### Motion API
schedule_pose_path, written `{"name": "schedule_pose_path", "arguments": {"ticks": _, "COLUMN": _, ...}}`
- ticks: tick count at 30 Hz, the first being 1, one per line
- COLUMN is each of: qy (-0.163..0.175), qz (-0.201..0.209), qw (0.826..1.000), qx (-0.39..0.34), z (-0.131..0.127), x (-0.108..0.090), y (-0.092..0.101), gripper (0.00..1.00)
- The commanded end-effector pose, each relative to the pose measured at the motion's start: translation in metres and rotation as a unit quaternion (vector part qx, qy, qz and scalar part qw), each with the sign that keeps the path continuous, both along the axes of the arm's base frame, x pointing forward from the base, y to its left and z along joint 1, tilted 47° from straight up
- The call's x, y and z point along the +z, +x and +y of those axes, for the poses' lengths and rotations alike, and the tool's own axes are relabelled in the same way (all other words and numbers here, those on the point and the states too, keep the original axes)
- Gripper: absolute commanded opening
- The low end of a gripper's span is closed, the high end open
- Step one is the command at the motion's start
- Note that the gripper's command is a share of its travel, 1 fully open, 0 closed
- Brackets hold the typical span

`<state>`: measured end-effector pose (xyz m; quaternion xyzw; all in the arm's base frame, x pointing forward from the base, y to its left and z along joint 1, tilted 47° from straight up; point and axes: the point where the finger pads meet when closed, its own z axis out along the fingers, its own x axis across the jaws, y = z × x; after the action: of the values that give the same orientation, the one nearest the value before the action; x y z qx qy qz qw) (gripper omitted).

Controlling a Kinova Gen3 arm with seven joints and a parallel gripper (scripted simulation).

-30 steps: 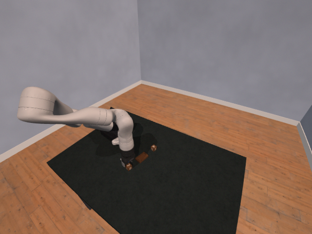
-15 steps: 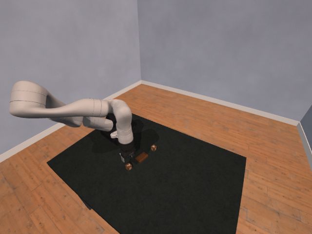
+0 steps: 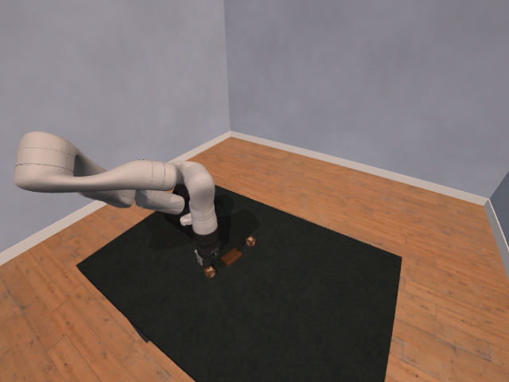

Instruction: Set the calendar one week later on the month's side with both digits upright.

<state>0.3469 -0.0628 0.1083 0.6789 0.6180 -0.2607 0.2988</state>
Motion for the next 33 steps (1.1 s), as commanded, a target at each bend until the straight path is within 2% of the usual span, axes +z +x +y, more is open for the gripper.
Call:
{"name": "schedule_pose_path", "arguments": {"ticks": 1, "qy": 0.0, "qz": -0.001, "qw": 1.0, "qx": 0.001, "z": 0.001, "x": 0.0, "y": 0.0, "gripper": 1.0}}
{"name": "schedule_pose_path", "arguments": {"ticks": 18, "qy": 0.001, "qz": -0.008, "qw": 1.0, "qx": -0.007, "z": 0.003, "x": -0.002, "y": 0.001, "gripper": 1.0}}
{"name": "schedule_pose_path", "arguments": {"ticks": 30, "qy": 0.004, "qz": -0.049, "qw": 0.997, "qx": -0.052, "z": 0.017, "x": -0.017, "y": 0.001, "gripper": 1.0}}
{"name": "schedule_pose_path", "arguments": {"ticks": 33, "qy": 0.006, "qz": -0.07, "qw": 0.995, "qx": -0.074, "z": 0.024, "x": -0.024, "y": 0.002, "gripper": 1.0}}
